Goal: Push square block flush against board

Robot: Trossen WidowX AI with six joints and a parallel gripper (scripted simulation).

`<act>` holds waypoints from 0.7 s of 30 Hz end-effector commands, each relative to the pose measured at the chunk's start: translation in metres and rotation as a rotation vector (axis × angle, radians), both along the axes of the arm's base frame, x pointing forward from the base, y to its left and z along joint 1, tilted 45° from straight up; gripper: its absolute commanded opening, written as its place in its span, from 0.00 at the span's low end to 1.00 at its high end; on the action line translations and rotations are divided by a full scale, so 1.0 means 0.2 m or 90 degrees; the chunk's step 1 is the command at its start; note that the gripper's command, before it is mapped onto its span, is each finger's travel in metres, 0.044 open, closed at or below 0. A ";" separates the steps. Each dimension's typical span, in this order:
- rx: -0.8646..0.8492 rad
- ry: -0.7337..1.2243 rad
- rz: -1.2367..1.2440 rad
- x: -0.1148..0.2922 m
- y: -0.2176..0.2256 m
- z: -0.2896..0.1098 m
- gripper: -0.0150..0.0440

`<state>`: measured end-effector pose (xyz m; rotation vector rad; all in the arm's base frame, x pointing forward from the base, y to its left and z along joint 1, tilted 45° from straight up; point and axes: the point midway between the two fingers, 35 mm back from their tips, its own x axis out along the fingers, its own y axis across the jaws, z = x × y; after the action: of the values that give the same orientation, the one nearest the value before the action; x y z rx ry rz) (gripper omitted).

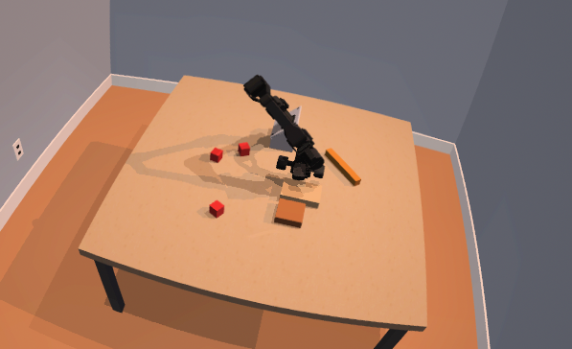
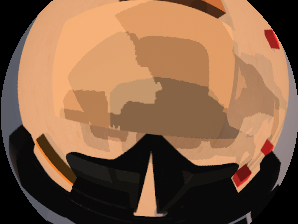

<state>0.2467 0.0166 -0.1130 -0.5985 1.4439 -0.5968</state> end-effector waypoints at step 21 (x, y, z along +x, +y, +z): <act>-0.001 0.000 0.003 0.12 0.01 0.00 0.25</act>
<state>0.2630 0.0181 -0.1129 -0.6065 1.4516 -0.5927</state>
